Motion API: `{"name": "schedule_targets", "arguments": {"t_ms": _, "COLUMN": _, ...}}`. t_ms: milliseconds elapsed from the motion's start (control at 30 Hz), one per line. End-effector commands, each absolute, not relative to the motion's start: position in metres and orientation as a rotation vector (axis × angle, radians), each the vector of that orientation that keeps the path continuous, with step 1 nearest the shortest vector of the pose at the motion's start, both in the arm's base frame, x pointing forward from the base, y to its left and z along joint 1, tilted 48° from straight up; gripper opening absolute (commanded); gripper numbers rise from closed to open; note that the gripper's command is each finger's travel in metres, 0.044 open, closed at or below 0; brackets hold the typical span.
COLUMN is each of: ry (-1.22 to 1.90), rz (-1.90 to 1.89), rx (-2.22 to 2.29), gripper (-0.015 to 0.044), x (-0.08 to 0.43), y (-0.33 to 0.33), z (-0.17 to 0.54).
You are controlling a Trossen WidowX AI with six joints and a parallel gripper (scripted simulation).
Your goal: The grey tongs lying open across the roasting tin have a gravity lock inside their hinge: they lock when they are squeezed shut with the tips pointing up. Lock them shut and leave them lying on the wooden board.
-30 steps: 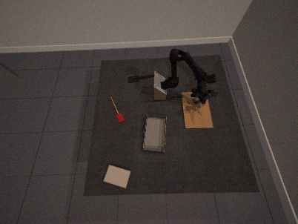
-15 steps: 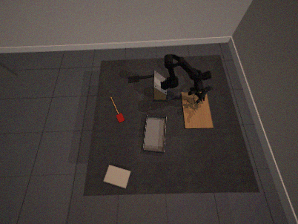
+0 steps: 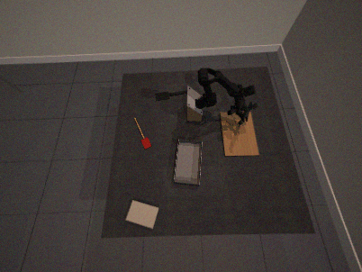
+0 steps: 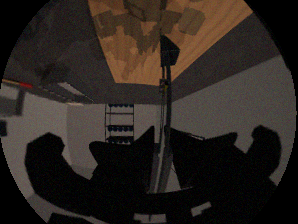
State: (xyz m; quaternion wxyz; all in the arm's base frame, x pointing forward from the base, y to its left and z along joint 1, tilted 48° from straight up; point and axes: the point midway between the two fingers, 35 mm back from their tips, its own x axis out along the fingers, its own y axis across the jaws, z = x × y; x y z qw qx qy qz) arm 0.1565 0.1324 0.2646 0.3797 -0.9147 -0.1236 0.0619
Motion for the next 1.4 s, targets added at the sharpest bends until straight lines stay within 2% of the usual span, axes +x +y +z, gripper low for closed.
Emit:
{"name": "schedule_targets", "arguments": {"t_ms": 0, "ry": -0.304, "rz": 0.151, "rx": -2.327, "gripper": -0.015, "x": 0.157, "y": 0.131, "z": 0.265}}
{"name": "schedule_targets", "arguments": {"t_ms": 833, "ry": -0.306, "rz": 0.153, "rx": -2.332, "gripper": -0.015, "x": 0.157, "y": 0.131, "z": 0.266}}
{"name": "schedule_targets", "arguments": {"t_ms": 1367, "ry": -0.341, "rz": 0.263, "rx": -2.489, "gripper": -0.015, "x": 0.178, "y": 0.14, "z": 0.273}}
